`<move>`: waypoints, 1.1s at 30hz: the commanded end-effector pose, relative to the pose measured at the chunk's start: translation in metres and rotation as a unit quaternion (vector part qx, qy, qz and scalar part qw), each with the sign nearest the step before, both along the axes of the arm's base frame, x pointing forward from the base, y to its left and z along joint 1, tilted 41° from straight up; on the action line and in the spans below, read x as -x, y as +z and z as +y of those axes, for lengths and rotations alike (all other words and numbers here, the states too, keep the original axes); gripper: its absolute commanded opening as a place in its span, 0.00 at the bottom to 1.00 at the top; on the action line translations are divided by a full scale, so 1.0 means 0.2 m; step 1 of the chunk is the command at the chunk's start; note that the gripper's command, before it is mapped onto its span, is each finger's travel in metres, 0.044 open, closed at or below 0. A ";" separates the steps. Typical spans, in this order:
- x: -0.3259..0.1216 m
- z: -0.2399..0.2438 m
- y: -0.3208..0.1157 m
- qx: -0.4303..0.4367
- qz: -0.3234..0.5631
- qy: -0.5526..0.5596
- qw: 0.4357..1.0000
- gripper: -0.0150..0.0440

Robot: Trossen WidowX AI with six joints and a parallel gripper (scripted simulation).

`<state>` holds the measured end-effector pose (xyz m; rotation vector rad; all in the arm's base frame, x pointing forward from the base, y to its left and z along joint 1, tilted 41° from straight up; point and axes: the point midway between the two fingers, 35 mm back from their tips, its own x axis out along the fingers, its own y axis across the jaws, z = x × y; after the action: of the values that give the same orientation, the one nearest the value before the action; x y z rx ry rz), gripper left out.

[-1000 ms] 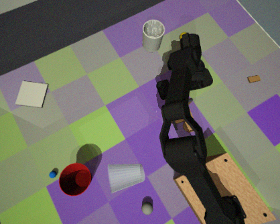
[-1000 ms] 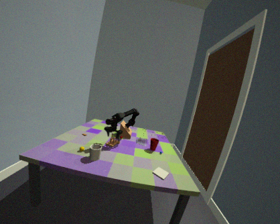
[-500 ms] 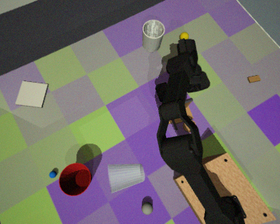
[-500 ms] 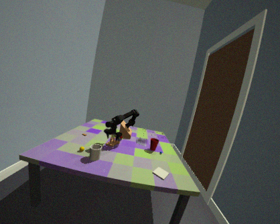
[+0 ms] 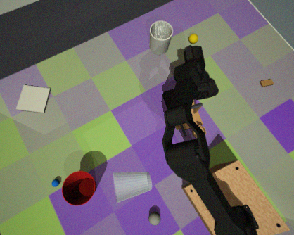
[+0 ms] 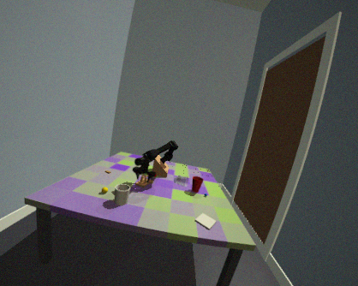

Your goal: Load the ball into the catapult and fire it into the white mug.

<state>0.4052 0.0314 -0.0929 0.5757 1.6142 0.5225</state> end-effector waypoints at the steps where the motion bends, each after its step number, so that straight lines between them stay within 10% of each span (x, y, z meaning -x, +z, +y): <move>1: 0.00 0.00 0.00 0.000 0.000 0.000 1.000 0.91; 20: -0.02 -0.13 0.15 0.000 -0.001 0.000 1.000 0.26; 33: -0.03 -0.12 0.15 -0.001 0.001 -0.001 1.000 0.25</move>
<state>0.4101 0.0058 -0.0609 0.5800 1.6162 0.5279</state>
